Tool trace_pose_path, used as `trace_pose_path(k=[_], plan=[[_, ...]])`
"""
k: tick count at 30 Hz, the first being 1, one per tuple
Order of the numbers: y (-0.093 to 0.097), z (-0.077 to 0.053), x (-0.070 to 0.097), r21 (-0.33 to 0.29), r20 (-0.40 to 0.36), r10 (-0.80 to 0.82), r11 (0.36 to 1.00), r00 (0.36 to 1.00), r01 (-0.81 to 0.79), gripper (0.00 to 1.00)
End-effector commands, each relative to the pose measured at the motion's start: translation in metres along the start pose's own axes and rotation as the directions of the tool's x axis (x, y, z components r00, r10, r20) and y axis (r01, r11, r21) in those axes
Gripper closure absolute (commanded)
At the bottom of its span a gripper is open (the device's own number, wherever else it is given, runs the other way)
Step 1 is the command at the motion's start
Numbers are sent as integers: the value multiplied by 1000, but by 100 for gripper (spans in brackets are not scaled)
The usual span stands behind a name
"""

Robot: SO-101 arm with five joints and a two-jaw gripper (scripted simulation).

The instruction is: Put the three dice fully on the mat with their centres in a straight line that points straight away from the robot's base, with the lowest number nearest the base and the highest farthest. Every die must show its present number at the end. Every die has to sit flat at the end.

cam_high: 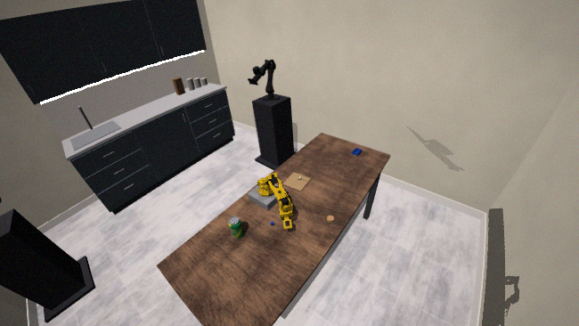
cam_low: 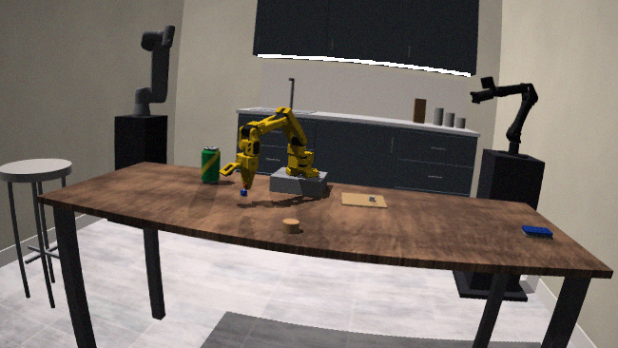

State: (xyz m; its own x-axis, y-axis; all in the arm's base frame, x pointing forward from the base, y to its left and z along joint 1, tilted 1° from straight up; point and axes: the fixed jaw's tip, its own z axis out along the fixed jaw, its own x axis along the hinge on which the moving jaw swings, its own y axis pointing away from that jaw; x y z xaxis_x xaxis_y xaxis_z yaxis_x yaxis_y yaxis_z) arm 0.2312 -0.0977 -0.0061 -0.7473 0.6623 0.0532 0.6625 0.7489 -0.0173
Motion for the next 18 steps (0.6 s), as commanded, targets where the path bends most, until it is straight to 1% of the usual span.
trace_pose_path(k=[1,5,11,13,18], plan=[[3,-6,-1,-7,21,-21,1000,1000,21,100],[17,-5,5,-4,23,-79,997,997,79,100],[50,-3,25,4,26,-231,973,973,231,100],[50,-3,25,4,26,-231,973,973,231,100],[76,-1,46,11,28,-357,934,934,357,100]])
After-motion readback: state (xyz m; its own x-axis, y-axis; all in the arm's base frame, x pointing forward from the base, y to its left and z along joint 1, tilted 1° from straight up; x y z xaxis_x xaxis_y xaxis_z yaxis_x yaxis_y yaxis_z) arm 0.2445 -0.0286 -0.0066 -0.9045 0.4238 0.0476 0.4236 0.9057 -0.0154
